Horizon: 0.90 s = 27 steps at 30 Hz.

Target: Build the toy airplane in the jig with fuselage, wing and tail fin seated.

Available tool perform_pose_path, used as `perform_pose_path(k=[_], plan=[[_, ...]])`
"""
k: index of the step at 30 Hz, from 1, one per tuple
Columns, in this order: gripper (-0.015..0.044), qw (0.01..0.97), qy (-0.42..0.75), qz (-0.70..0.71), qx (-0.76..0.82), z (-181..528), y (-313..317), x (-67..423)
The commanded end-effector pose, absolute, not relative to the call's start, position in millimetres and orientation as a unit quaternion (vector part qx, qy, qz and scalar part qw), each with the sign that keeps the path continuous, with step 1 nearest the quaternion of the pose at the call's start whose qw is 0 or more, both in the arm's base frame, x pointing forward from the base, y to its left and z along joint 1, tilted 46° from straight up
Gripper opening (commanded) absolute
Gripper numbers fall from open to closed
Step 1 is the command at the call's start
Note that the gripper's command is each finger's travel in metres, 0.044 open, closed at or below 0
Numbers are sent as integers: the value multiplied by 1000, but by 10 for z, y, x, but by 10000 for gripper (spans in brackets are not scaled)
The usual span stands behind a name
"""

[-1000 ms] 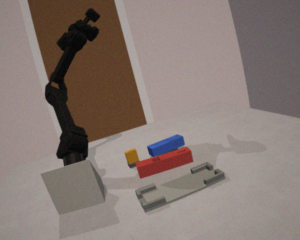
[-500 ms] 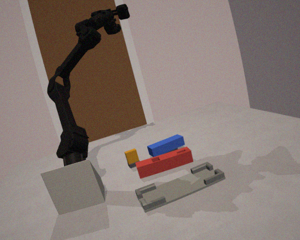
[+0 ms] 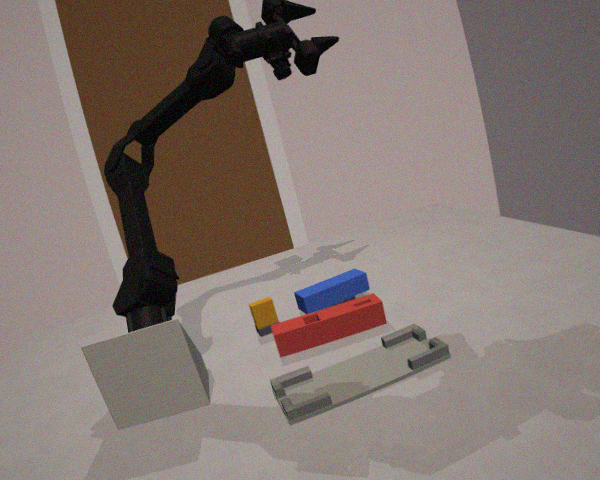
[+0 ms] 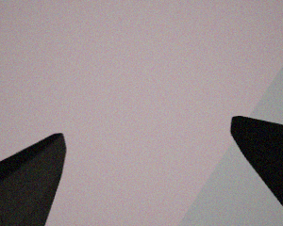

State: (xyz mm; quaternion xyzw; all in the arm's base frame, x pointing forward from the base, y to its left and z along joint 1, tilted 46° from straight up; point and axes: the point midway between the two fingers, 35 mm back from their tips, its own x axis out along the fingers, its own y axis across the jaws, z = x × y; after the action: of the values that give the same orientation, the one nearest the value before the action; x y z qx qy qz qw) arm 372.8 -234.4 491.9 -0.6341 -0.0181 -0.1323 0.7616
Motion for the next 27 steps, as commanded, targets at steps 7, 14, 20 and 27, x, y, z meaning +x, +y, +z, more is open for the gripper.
perform_pose_path(k=[7,14,20,27], plan=[[440,904,163,13,-396,3272,-2422,3974],[440,930,307,88,-181,2191,-2163,3794],[440,887,438,144,33,1403,-1742,3396],[440,748,574,177,283,912,-1125,2778]])
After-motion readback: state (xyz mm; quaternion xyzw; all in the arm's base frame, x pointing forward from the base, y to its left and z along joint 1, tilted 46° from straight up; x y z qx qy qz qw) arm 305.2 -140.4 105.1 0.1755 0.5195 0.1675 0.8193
